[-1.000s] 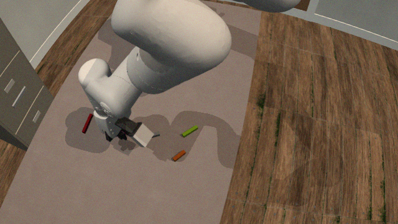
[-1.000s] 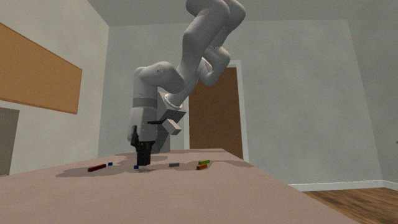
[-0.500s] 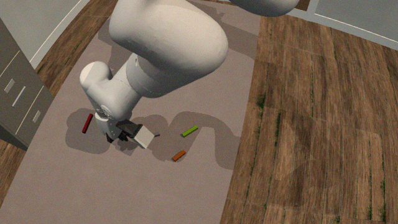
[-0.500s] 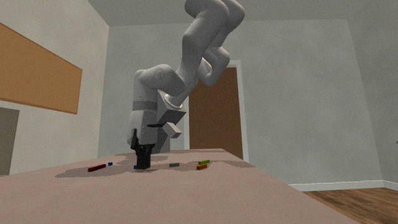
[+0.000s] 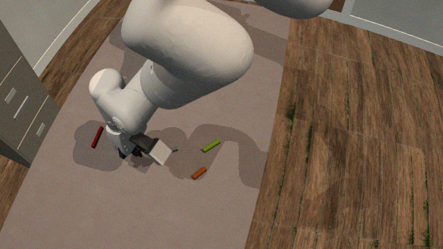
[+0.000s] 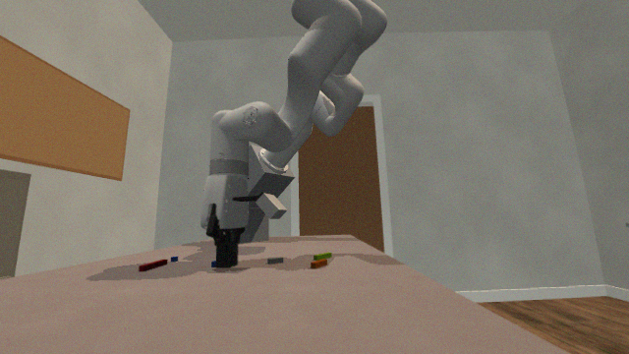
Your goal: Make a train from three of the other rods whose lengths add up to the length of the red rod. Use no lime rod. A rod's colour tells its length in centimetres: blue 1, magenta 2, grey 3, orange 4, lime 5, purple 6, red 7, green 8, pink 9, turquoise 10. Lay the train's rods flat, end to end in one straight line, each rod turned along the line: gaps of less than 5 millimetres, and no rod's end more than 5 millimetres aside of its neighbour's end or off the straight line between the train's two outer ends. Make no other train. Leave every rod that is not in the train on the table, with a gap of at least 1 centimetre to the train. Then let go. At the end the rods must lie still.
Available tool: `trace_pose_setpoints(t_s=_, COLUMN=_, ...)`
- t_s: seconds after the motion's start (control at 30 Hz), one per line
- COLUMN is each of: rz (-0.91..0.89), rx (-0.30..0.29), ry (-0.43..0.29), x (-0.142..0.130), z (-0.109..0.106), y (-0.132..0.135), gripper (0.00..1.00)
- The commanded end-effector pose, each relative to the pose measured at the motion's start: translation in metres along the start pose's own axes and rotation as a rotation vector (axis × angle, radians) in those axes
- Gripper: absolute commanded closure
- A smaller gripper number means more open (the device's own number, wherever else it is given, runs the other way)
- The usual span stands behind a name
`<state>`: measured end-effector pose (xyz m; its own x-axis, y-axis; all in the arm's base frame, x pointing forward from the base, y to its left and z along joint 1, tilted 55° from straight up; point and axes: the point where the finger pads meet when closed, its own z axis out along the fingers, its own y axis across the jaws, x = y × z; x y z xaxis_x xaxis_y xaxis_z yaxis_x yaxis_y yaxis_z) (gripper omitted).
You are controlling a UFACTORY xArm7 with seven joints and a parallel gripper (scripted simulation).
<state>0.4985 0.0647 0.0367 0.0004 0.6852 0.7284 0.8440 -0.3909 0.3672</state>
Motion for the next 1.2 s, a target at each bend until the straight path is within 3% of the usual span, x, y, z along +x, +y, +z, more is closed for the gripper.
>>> trace_pose_setpoints(t_s=0.0, rz=0.001, rx=-0.003, ry=-0.002, x=-0.0011, z=-0.0011, y=0.0011, gripper=0.96)
trace_pose_setpoints(t_s=0.6, rz=0.001, rx=-0.003, ry=-0.002, x=-0.0011, z=-0.0011, y=0.0011, gripper=0.96)
trace_pose_setpoints(t_s=1.17, rz=0.001, rx=-0.003, ry=-0.002, x=-0.0011, z=-0.0011, y=0.0011, gripper=0.76)
